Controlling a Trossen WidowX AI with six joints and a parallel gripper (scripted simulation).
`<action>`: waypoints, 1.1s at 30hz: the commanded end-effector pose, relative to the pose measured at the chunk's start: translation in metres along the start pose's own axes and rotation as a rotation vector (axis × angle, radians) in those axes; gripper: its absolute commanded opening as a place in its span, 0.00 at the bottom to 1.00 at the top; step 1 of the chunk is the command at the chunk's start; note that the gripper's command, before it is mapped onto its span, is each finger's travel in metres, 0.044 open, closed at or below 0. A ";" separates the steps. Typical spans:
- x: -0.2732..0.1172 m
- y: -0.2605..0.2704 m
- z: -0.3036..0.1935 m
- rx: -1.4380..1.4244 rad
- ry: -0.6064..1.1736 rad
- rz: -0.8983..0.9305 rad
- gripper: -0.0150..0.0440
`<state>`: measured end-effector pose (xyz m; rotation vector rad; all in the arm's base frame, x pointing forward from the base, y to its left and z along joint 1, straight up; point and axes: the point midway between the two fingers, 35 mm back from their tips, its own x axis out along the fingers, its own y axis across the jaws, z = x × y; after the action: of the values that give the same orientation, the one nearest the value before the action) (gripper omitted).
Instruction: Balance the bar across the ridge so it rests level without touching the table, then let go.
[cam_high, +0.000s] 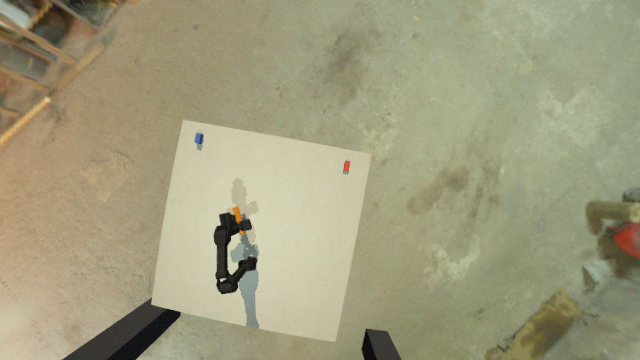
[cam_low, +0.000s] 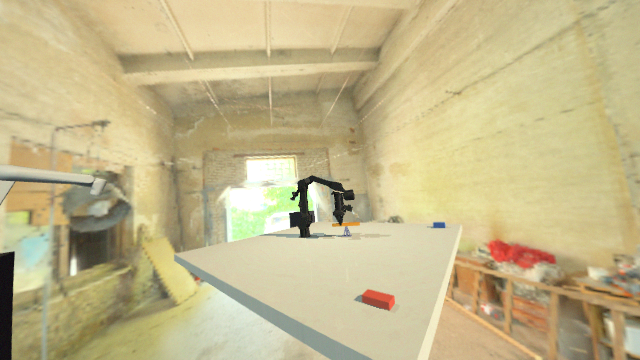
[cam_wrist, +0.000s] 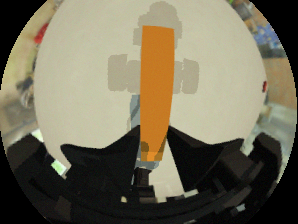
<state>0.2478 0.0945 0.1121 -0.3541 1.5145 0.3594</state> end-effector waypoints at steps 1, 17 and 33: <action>0.000 0.000 0.000 0.000 0.000 0.000 0.54; 0.000 0.000 0.000 0.000 0.000 0.000 0.55; 0.000 0.000 0.000 0.000 0.000 0.000 0.61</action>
<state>0.2478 0.0945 0.1121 -0.3540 1.5146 0.3594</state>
